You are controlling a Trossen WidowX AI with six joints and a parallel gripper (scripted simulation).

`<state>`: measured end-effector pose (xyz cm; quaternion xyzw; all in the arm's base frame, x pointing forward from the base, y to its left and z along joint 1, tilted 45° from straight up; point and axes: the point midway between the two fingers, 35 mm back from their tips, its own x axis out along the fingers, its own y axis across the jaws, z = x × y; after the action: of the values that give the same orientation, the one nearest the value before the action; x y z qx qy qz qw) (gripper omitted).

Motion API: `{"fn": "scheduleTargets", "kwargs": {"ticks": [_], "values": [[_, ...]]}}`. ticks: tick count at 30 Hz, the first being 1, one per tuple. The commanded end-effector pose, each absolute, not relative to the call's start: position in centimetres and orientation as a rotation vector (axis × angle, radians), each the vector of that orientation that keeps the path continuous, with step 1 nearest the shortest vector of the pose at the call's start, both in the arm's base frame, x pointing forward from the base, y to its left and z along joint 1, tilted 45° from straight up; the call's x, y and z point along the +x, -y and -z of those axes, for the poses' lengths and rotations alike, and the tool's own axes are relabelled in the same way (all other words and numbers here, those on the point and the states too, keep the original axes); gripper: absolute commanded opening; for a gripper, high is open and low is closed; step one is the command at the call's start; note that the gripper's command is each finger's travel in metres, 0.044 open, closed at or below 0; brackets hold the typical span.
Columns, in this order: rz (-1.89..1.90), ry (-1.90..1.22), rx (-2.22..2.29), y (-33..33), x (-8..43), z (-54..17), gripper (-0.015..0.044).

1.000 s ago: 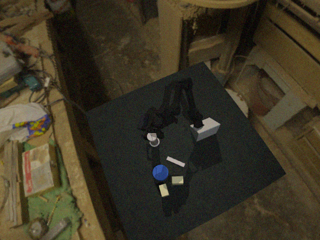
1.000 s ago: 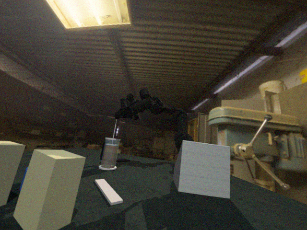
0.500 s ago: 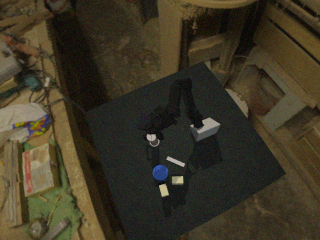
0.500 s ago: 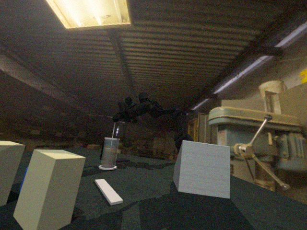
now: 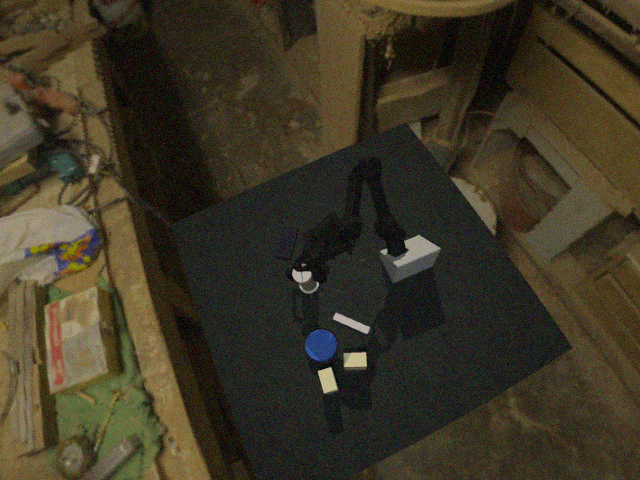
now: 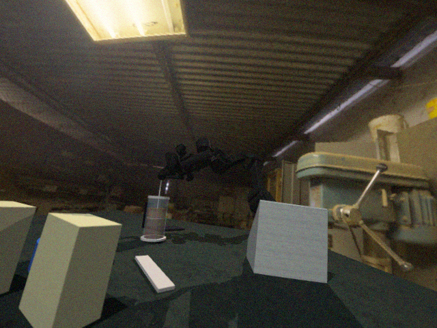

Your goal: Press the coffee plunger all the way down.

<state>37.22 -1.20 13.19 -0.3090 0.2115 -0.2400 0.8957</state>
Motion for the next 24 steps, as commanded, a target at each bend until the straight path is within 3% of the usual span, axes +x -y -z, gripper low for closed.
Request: {"fn": "scheduleTargets", "kwargs": {"ticks": [1, 24], "values": [[0.518, -0.506, -0.670, 3.1, 36.4, -10.8, 0.0125], [0.521, -0.500, -0.674, 4.4, 37.4, -10.0, 0.0125]]}}
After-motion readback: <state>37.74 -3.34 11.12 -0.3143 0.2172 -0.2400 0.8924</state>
